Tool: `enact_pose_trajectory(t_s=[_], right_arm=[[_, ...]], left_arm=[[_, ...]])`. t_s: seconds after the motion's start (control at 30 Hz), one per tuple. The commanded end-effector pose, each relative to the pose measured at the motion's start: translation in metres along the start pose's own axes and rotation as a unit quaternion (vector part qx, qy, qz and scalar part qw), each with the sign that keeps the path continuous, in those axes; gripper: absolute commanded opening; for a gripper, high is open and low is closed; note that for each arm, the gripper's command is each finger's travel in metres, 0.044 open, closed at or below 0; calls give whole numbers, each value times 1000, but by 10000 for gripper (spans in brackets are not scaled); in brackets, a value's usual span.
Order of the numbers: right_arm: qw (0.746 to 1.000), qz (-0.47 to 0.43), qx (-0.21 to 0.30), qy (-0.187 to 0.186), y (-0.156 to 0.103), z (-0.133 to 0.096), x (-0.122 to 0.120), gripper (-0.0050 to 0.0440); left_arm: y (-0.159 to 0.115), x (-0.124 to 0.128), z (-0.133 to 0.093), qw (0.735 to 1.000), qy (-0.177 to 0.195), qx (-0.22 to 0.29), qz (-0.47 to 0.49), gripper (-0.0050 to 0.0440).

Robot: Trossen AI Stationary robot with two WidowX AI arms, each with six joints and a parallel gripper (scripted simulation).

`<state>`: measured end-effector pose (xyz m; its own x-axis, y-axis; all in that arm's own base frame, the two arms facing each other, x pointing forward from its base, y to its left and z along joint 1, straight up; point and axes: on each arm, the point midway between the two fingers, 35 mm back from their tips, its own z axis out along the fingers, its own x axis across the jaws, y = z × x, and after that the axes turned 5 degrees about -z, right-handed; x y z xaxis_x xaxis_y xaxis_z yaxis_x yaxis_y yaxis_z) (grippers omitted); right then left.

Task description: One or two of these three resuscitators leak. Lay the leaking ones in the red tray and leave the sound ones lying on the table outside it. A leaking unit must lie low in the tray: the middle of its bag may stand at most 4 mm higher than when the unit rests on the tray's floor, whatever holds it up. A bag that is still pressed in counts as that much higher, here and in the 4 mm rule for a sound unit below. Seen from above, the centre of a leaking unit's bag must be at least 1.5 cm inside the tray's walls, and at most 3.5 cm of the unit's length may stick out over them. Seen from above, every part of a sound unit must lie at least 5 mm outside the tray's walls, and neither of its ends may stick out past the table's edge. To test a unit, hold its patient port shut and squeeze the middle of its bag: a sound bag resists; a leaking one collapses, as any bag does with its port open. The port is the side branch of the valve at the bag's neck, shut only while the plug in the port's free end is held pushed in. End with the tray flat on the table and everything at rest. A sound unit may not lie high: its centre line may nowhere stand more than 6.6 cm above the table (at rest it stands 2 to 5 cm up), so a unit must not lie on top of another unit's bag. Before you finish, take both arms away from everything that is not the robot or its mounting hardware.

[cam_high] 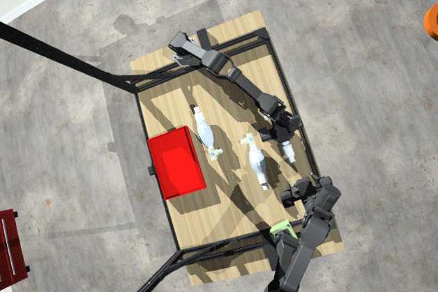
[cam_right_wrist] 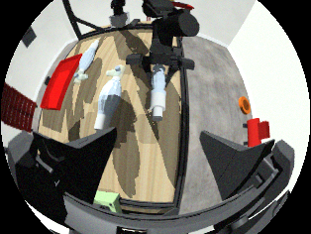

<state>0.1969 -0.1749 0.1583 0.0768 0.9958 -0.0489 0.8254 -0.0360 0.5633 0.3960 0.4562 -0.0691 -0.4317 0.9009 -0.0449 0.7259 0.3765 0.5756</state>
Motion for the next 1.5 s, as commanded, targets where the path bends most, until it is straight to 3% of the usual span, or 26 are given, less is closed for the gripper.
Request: enact_pose_trajectory(t_s=[0.0, 0.83, 0.87, 0.97, 1.1, 1.47], right_arm=[[1000, 1, 1, 1, -1, 0, 0, 440], [1000, 0, 0, 0, 0, 0, 0, 440], [1000, 0, 0, 0, 0, 0, 0, 440], [1000, 0, 0, 0, 0, 0, 0, 440], [1000, 0, 0, 0, 0, 0, 0, 440], [1000, -1, -1, -1, 0, 0, 0, 440]], left_arm=[[1, 0, -1, 1000, -1, -2, 0, 0], [0, 0, 0, 1000, 0, 0, 0, 0], [40, -4, -57, 1000, -1, 1, 0, 0], [41, -5, -64, 1000, -1, 1, 0, 0], [63, -6, -89, 1000, -1, 1, 0, 0], [62, -5, -89, 1000, -5, 13, -4, 0]])
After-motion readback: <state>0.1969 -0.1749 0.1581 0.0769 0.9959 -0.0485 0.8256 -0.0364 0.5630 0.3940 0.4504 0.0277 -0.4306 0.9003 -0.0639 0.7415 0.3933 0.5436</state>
